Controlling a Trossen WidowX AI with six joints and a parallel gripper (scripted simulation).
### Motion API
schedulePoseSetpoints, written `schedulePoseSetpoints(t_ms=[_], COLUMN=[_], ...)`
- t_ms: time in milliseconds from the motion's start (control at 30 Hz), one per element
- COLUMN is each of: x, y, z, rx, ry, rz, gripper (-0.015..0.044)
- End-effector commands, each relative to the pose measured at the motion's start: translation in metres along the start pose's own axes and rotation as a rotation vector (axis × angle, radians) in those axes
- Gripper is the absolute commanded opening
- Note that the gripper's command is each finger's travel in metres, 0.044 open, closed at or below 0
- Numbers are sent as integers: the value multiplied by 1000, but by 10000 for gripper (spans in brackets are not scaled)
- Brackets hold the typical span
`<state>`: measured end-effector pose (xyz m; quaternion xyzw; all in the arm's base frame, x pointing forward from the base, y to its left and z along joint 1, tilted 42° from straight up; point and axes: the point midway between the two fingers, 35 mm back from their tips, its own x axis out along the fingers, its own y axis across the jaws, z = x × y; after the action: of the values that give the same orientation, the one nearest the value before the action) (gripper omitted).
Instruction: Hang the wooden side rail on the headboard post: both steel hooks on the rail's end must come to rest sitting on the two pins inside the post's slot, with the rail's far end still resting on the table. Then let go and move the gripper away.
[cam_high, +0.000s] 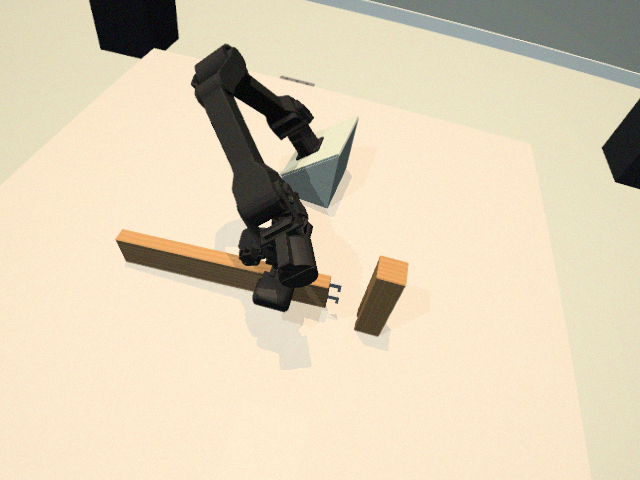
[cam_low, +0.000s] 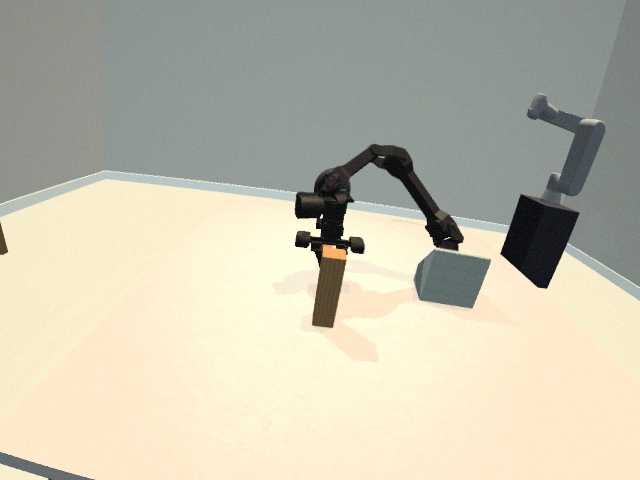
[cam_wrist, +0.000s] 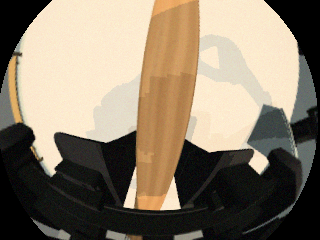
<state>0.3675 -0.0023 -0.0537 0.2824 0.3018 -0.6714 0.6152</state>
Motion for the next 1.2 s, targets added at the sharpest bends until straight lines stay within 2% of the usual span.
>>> schedulePoseSetpoints(t_ms=[0, 1167], x=[-5, -6], y=[4, 5], z=[-3, -6], rx=[-6, -5], ry=[0, 0], rz=[19, 19], gripper=[0, 0])
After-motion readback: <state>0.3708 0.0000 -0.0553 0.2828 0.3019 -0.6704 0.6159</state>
